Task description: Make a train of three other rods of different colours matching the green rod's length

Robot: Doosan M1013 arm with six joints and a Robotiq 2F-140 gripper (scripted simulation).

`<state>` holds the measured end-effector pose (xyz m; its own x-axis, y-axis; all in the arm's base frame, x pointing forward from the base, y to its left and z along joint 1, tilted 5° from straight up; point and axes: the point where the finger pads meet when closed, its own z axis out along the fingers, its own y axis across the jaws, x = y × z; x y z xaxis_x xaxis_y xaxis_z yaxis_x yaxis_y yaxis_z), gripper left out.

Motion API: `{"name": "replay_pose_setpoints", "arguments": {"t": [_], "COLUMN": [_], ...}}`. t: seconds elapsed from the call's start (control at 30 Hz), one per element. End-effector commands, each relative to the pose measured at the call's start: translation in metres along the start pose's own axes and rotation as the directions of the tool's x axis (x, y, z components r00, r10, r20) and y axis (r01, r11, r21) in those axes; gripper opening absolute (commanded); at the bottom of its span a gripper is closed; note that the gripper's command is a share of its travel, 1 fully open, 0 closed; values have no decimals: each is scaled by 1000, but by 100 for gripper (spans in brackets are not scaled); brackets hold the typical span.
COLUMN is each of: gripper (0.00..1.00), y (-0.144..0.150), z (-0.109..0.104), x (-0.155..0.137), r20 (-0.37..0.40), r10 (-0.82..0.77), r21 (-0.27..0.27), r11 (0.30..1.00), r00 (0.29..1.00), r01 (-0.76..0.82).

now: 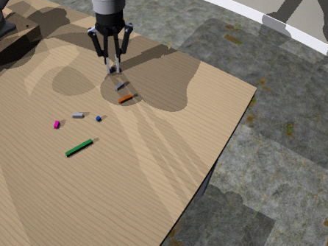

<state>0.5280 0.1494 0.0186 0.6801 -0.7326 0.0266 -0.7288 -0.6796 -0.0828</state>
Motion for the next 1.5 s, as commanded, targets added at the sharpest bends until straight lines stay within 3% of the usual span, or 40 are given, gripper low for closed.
{"name": "replay_pose_setpoints", "arguments": {"t": [0.0,0.1,0.13,1.27,1.47], "gripper": [15,15,3,3,3], "y": [0,0,0,0,0], "z": [0,0,0,0,-14], "x": [0,0,0,0,0], "r20": [0,0,0,0,0], "r10": [0,0,0,0,0], "r21": [0,0,0,0,0], "r11": [1000,1000,1000,1000,1000], "r00": [1000,1000,1000,1000,1000], "r01": [0,0,0,0,0]}}
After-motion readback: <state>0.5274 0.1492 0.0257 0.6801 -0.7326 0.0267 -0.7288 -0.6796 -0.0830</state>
